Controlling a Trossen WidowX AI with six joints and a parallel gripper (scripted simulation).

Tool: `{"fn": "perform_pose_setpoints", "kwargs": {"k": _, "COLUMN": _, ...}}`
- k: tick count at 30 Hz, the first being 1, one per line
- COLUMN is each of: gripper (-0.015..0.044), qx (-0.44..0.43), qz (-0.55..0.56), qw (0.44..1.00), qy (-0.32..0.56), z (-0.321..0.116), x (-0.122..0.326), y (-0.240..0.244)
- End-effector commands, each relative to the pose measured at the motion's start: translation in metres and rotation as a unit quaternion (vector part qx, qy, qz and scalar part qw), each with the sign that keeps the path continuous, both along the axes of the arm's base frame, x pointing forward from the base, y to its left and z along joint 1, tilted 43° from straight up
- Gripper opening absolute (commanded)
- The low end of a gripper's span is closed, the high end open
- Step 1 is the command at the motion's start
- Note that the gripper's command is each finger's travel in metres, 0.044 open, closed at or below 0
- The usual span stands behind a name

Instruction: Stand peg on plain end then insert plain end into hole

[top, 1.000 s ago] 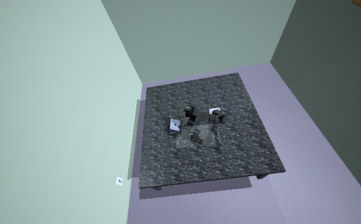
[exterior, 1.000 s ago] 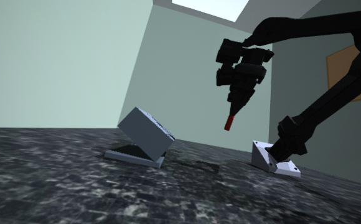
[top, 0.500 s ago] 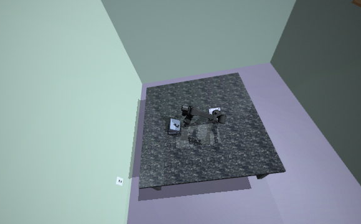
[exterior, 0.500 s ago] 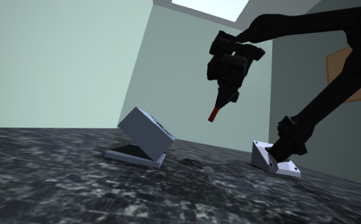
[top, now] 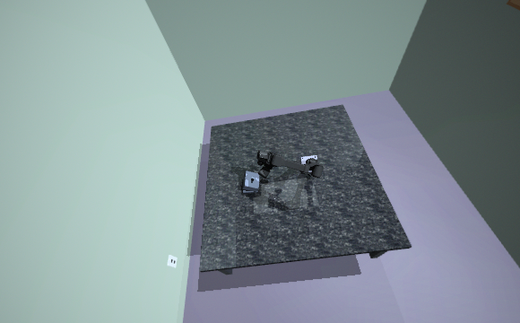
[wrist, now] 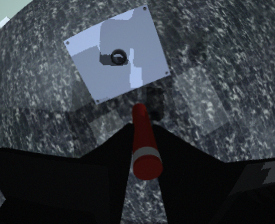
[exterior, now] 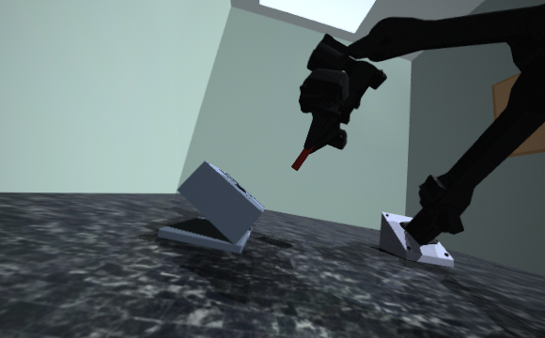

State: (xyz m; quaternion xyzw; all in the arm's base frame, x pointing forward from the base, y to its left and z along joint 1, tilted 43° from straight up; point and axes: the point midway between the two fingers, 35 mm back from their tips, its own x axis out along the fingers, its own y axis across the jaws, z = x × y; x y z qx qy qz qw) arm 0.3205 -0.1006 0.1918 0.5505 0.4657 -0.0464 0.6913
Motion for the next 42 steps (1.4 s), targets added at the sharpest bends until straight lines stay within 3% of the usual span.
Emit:
{"fn": "perform_pose_setpoints", "kwargs": {"k": 1, "gripper": 0.0000, "qx": 0.005, "qz": -0.015, "qw": 1.000, "qy": -0.009, "z": 0.004, "x": 0.010, "y": -0.007}}
{"fn": "perform_pose_setpoints", "kwargs": {"k": 42, "gripper": 0.0000, "qx": 0.012, "qz": -0.045, "qw": 0.998, "qy": -0.032, "z": -0.022, "x": 0.069, "y": 0.002}}
